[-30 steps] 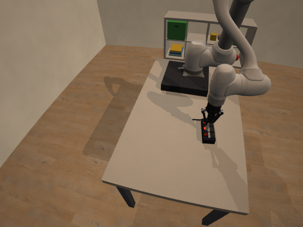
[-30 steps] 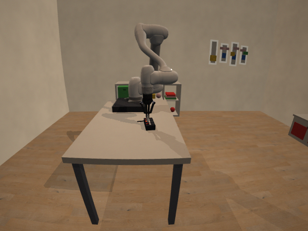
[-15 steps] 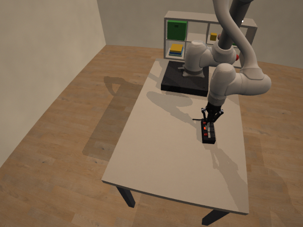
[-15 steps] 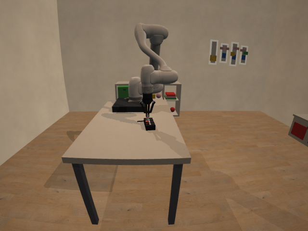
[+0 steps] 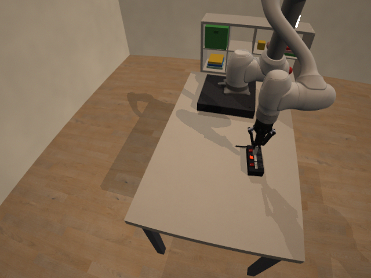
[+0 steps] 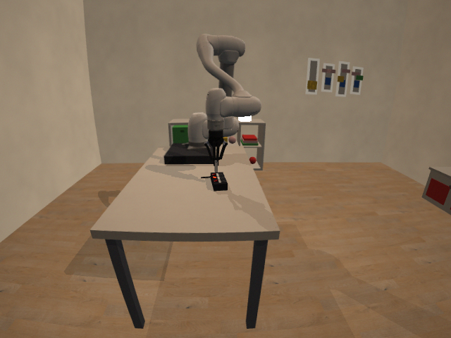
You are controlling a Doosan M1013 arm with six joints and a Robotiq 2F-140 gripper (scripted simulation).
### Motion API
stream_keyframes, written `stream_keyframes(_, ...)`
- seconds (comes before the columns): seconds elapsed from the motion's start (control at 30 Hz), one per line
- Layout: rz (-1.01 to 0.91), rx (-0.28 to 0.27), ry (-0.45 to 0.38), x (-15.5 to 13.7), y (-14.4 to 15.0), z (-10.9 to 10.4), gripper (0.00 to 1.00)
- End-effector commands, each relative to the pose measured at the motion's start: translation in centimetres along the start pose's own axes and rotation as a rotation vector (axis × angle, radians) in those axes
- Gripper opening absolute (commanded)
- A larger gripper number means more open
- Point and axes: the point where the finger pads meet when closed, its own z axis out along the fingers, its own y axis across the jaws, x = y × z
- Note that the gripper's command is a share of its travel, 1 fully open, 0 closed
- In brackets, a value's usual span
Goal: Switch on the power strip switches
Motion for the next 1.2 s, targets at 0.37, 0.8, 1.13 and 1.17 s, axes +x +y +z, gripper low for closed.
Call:
stream_keyframes(0.37,0.0,0.0,0.0,0.0,0.0,-0.3,0.0)
stream_keyframes(0.8,0.0,0.0,0.0,-1.8,0.0,-0.8,0.0)
stream_keyframes(1.13,0.0,0.0,0.0,-4.5,0.0,-1.7,0.0)
stream_keyframes(1.17,0.0,0.0,0.0,-4.5,0.0,-1.7,0.0)
